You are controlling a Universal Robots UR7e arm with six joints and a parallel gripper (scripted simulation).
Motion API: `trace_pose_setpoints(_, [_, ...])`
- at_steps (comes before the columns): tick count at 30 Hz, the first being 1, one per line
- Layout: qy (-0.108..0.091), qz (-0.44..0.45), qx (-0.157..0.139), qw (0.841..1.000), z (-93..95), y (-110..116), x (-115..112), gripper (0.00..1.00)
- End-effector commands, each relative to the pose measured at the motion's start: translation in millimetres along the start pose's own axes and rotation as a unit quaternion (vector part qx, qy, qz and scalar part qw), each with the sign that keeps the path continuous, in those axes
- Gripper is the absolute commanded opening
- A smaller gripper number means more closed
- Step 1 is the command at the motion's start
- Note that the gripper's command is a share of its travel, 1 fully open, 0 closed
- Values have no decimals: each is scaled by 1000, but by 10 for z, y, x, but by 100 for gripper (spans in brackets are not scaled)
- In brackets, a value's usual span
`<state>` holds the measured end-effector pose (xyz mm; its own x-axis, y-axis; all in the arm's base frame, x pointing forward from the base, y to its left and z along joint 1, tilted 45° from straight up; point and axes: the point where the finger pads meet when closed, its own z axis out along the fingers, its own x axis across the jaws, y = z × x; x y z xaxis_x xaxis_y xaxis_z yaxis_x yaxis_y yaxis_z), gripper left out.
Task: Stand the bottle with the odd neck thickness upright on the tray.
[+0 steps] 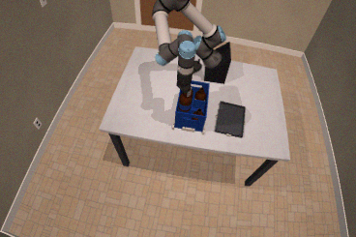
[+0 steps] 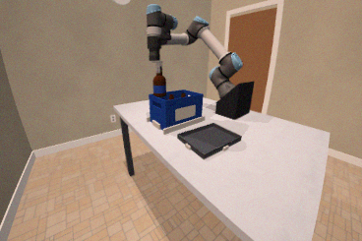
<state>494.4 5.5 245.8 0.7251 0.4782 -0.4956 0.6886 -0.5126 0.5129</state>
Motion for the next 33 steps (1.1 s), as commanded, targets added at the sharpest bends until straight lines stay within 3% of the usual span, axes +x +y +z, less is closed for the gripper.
trace_pose_setpoints(1, [2,1,-1,1000,-25,10,4,0])
trace_pose_setpoints(33, [3,1,-1,1000,-94,11,7,0])
